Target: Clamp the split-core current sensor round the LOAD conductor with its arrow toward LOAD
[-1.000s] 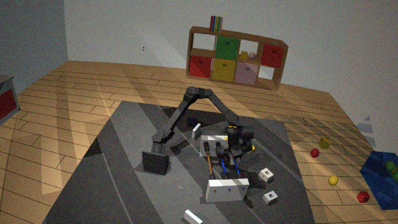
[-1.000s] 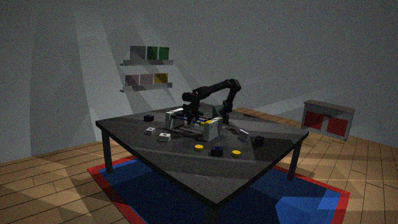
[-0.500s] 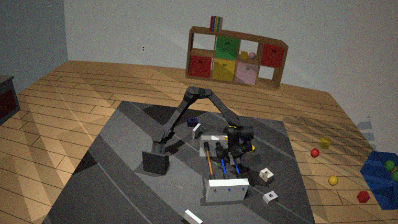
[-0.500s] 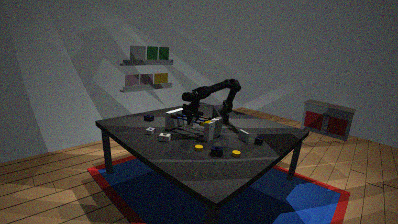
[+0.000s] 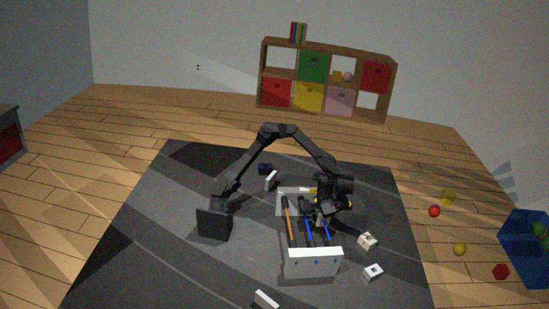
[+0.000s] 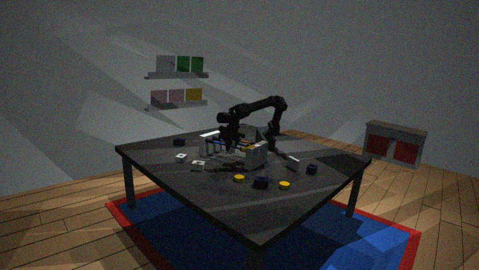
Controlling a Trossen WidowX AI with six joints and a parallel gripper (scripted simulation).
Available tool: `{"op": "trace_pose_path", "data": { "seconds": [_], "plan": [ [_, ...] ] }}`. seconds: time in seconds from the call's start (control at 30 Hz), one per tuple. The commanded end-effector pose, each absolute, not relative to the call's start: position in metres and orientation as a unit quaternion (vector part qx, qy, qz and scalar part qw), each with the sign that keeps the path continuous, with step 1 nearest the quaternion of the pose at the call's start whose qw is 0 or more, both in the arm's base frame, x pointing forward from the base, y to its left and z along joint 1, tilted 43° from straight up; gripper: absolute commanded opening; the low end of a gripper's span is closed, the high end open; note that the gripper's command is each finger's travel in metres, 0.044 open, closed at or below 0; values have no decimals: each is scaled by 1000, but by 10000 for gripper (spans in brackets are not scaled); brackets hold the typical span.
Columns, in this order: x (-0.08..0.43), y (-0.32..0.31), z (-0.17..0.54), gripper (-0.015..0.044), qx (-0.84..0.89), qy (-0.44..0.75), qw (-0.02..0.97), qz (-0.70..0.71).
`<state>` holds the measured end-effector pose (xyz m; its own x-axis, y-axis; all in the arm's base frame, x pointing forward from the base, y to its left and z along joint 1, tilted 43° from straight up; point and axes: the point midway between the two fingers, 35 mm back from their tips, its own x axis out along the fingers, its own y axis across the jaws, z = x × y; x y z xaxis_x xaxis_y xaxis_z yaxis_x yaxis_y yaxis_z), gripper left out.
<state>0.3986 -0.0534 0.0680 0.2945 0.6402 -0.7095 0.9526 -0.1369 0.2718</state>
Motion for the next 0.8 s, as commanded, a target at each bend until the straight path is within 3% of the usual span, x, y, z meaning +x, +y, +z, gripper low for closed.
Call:
{"op": "trace_pose_path", "data": {
  "seconds": [0.0, 0.5, 0.77],
  "plan": [
    [398, -54, 65, 0, 703, 575, 349, -231],
    [399, -50, 62, 0, 704, 574, 349, -230],
    [398, -53, 67, 210, 705, 573, 351, -228]
  ]
}}
